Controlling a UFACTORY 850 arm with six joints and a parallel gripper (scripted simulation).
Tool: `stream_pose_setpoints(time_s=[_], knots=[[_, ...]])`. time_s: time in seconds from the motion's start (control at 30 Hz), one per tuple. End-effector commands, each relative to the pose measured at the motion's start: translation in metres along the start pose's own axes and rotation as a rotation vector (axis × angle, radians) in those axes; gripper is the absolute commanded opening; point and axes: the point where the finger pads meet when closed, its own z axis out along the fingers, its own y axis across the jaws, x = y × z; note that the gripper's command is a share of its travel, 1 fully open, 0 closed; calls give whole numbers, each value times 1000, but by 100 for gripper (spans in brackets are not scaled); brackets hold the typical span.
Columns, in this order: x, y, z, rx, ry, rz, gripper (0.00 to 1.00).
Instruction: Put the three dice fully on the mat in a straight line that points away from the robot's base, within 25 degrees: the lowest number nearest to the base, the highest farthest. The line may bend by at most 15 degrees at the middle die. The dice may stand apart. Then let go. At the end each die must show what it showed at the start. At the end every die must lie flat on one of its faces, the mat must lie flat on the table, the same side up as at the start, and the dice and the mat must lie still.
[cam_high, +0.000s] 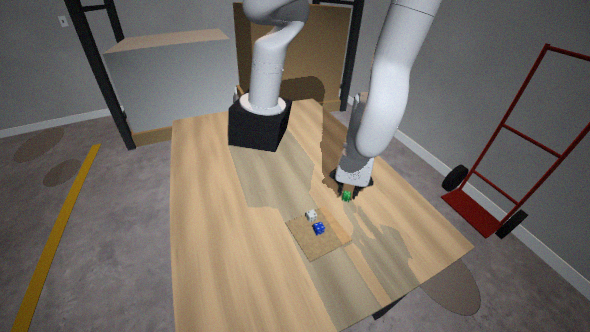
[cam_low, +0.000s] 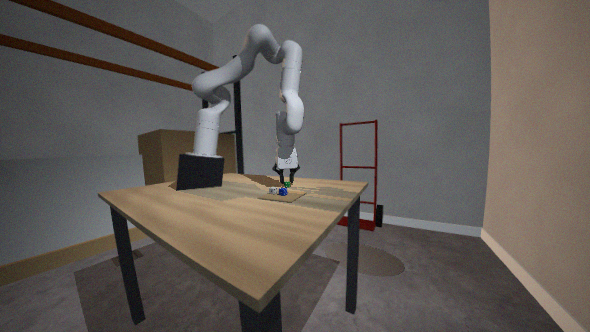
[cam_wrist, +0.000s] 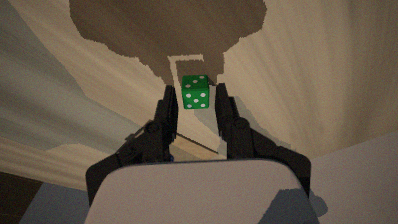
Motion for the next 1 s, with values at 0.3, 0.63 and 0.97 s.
stream_pose_setpoints(time_s=[0.3,0.63,0.97], knots=[[0,1,16,-1,-2,0,42],[0,1,16,-1,-2,0,42],[0,1,16,-1,-2,0,42]])
